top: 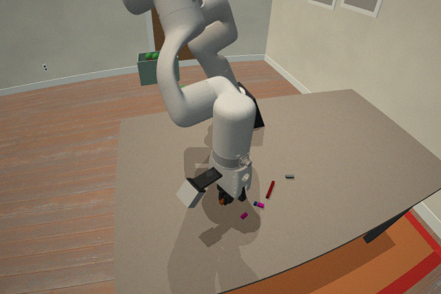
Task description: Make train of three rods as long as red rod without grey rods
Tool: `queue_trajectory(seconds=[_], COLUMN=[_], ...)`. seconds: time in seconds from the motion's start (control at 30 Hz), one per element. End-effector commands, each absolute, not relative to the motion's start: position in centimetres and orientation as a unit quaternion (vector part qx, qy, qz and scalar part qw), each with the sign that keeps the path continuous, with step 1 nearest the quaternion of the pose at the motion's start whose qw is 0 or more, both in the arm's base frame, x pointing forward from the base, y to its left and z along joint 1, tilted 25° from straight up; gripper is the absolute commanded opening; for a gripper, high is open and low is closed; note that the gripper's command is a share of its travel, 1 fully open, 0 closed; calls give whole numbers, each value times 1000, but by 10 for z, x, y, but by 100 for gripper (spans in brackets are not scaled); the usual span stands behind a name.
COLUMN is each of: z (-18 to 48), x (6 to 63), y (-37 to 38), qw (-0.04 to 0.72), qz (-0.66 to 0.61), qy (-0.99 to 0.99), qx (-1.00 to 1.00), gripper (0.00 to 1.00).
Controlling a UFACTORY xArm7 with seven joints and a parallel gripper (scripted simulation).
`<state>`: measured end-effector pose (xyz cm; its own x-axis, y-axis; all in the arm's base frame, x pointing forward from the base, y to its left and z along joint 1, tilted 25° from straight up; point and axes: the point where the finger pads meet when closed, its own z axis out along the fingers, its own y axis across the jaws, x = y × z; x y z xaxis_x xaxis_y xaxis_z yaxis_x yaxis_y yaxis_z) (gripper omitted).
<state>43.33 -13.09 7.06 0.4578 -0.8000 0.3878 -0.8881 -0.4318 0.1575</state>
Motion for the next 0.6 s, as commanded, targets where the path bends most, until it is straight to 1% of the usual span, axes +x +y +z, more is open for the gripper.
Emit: queue_trajectory(seconds=[0.0, 0.3, 0.57], z=[76, 75, 64], x=[434, 434, 441], y=[-128, -126, -101], qw=[171, 170, 153], qz=[129, 131, 148], qy=[-504, -512, -603], qx=[836, 832, 769], gripper=[4, 4, 4])
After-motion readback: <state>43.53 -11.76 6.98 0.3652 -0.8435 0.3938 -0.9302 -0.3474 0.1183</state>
